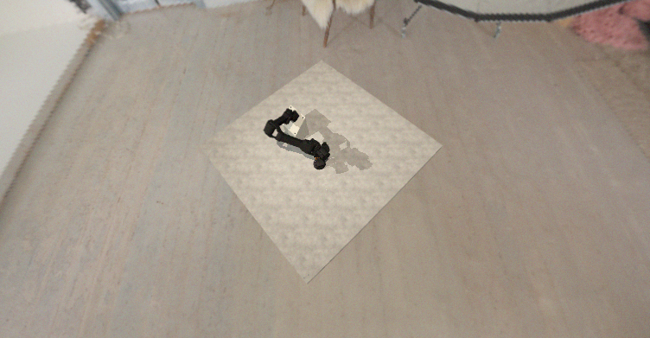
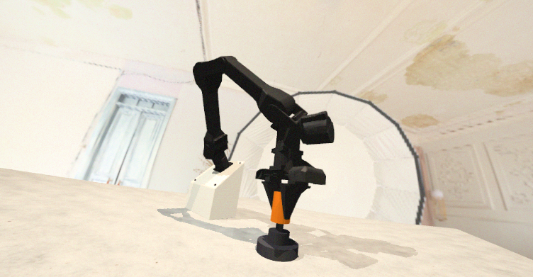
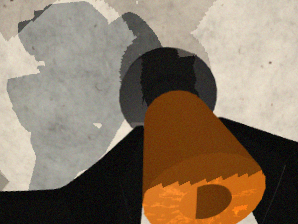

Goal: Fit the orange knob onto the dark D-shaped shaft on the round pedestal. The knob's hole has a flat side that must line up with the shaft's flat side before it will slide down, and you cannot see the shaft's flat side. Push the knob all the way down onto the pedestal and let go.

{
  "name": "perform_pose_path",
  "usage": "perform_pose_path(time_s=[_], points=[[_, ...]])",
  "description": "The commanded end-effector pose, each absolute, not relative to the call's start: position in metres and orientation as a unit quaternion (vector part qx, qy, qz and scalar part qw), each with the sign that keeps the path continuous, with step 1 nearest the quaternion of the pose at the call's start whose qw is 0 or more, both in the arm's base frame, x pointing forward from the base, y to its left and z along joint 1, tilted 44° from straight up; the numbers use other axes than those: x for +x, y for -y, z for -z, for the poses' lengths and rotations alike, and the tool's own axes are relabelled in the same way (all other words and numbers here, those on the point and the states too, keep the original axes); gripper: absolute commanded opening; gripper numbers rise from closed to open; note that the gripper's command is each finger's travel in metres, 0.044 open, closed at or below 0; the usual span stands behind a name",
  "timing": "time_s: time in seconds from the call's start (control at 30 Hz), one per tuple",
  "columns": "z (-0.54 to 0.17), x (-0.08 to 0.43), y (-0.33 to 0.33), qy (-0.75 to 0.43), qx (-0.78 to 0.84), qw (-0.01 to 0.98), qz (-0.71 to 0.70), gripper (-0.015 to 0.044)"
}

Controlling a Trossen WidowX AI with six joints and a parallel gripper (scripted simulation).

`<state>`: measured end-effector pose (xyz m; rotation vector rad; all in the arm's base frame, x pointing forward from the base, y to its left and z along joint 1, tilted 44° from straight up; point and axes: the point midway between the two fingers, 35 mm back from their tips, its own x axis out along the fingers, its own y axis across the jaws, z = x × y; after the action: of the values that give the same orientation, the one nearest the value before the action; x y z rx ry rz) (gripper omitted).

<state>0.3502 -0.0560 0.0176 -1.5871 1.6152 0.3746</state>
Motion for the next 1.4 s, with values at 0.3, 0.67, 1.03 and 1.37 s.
perform_pose_path(time_s=[0.3, 0.67, 1.03, 1.37], points=[[-0.0212, 0.3504, 0.0538, -0.639, -0.637, 0.401, -0.158, 0.0000], [-0.0184, 0.3501, 0.0557, -0.622, -0.671, 0.341, -0.216, 0.0000], [-0.0177, 0.3505, 0.0562, -0.622, -0.671, 0.341, -0.216, 0.0000], [-0.0173, 0.3505, 0.0568, -0.622, -0.671, 0.341, -0.216, 0.0000]])
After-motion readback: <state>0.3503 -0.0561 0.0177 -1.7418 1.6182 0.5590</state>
